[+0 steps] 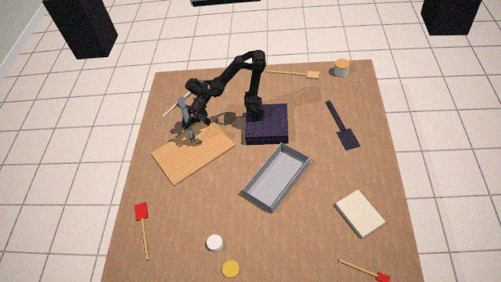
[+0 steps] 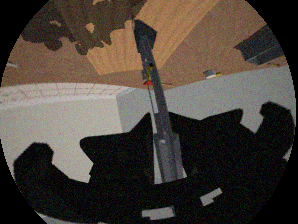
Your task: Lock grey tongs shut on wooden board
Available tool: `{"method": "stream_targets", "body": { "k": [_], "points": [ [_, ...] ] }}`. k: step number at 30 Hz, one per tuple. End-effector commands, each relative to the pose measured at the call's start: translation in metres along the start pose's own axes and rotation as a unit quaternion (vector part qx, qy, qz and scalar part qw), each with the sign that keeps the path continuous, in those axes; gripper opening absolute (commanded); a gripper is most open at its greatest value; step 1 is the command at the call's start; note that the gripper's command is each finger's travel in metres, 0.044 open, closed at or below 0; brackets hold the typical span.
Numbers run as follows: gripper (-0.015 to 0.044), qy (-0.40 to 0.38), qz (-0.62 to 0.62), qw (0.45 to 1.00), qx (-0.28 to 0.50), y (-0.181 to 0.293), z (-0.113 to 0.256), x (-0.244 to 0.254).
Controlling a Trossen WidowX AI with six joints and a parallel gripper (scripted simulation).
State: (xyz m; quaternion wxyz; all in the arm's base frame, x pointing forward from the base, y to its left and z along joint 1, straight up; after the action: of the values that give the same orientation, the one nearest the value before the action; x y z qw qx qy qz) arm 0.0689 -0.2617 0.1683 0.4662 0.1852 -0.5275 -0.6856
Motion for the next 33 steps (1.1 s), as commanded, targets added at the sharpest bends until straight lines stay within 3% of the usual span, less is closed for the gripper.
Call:
{"method": "stream_targets", "body": {
  "k": [1,33],
  "points": [
    [-0.0150,0.001,0.004,1.000,-0.013,0.007,-0.006,0.005],
    [-0.0150,0.064,-0.021,0.961,-0.268,0.051,-0.063,0.027]
  ]
}}
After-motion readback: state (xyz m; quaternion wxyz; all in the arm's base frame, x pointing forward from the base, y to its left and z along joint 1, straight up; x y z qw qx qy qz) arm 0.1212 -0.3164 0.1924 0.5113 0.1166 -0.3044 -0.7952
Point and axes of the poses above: the point midway between the two fingers, 35 mm back from their tips, its own z axis back along the fingers, its own x axis across the jaws, y = z × x, the point moved 9 cm from there along z, back along the fingers, and after that the axes turned 15 degrees about z, right-handed, at the moved point
